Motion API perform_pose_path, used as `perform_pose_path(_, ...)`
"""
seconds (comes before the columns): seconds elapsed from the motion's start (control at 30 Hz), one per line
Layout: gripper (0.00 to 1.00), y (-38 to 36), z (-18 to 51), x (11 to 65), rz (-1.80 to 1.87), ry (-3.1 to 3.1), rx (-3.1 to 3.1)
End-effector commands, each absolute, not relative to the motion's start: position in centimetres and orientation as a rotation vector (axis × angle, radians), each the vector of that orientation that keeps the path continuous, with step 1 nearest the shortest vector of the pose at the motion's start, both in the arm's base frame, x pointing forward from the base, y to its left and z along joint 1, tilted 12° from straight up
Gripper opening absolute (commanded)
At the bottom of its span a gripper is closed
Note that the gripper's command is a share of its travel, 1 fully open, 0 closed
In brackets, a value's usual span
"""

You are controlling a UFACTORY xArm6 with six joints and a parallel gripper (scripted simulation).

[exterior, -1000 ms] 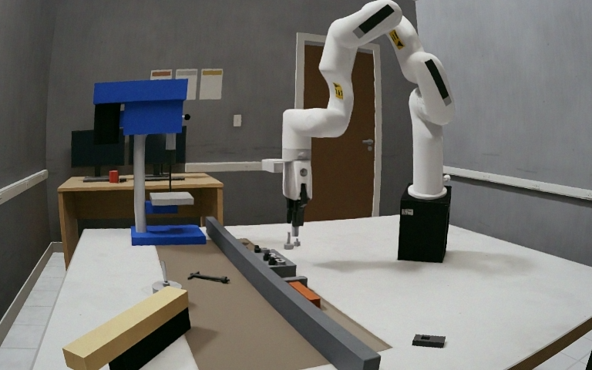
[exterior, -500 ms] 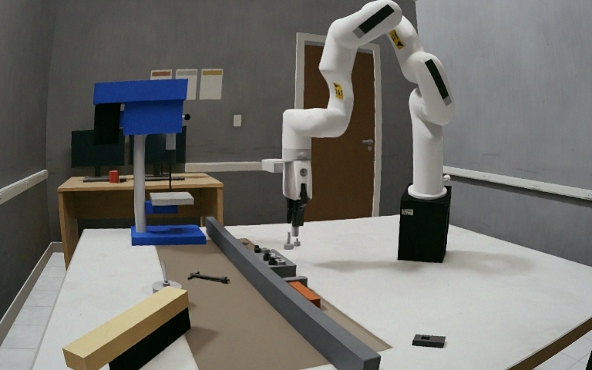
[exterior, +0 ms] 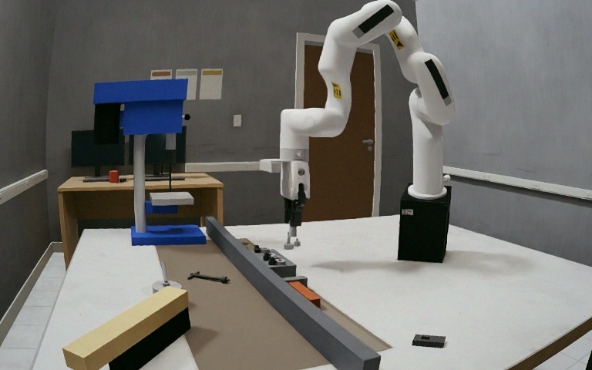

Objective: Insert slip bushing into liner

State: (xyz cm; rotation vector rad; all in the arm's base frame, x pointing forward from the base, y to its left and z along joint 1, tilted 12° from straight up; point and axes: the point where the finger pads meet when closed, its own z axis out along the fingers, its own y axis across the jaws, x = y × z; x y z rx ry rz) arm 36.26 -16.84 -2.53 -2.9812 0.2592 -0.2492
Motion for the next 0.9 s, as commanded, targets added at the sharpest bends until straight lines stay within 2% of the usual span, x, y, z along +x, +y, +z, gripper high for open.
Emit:
perform_pose_path(0.0,0.26,-16.9,-2.4,36.6,-0.253,0.259,-2.982)
perform_pose_path(0.87,0.26,-16.9,-1.9,38.3,-0.253,0.259,-2.983)
